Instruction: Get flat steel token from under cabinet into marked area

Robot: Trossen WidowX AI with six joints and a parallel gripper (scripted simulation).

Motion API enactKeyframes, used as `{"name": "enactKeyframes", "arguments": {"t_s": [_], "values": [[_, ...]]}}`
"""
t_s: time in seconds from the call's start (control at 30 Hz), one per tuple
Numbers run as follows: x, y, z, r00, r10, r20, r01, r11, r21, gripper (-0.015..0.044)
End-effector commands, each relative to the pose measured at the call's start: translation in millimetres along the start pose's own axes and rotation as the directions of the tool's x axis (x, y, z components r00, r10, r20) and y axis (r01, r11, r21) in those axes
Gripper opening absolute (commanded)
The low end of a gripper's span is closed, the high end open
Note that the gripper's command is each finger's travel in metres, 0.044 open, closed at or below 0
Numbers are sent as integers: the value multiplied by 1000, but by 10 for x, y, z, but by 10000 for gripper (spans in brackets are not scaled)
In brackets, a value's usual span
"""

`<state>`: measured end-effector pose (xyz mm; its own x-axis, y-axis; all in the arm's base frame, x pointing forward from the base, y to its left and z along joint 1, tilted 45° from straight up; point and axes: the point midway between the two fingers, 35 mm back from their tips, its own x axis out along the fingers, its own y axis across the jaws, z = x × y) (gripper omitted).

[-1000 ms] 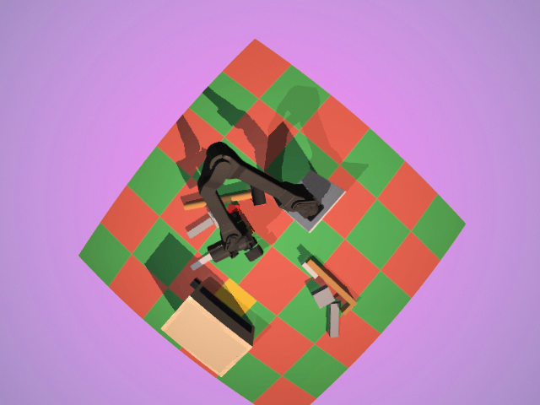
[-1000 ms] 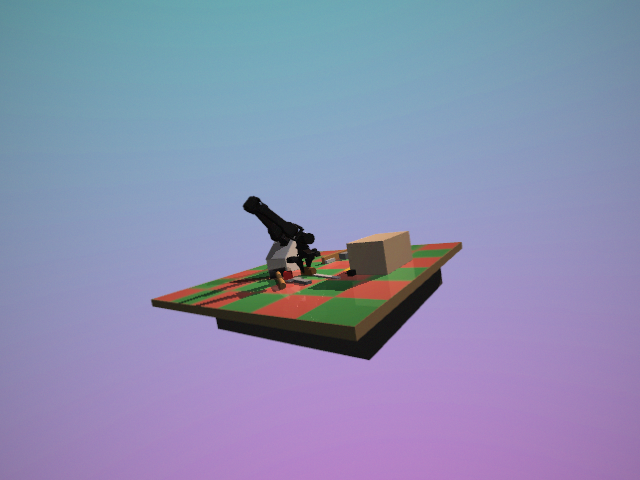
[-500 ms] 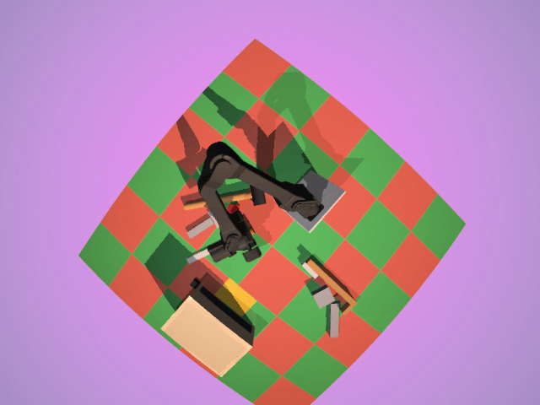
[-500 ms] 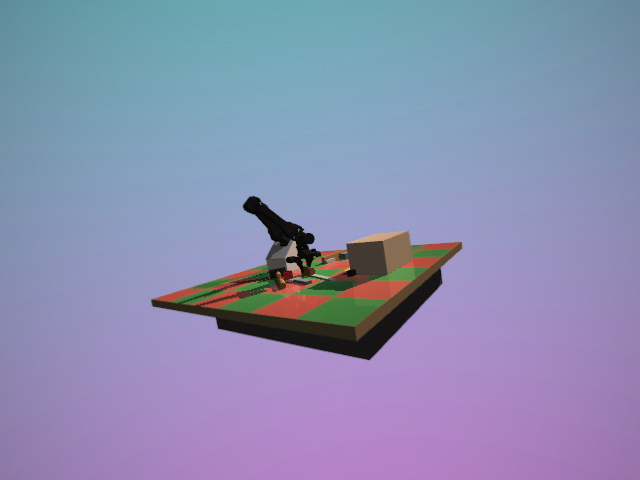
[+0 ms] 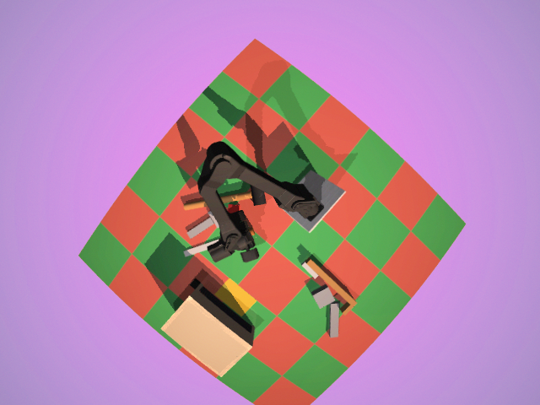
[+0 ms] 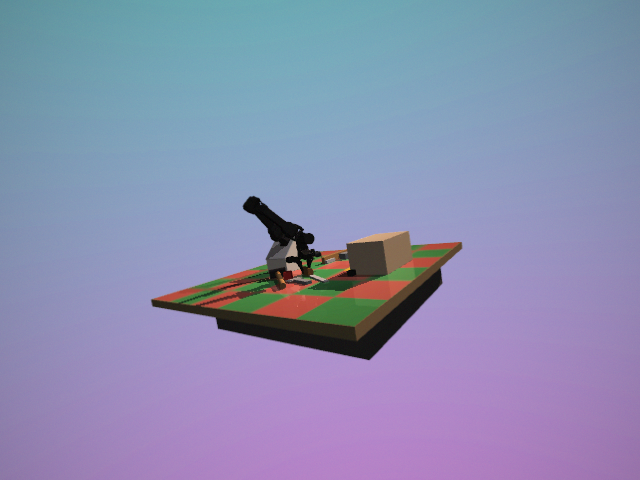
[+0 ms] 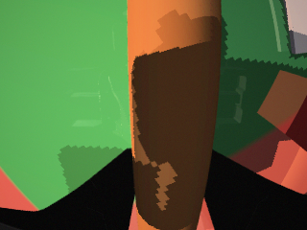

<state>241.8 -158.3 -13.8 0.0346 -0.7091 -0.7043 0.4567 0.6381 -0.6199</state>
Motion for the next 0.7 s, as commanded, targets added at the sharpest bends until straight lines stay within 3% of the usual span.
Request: {"name": "enactKeyframes", "arguments": {"t_s": [0.0,0.67], "values": [[-13,18,8,1000,5,5,-5,1000,31,0],[-14,234,-39,1000,7,4,-7,998,56,0]]}}
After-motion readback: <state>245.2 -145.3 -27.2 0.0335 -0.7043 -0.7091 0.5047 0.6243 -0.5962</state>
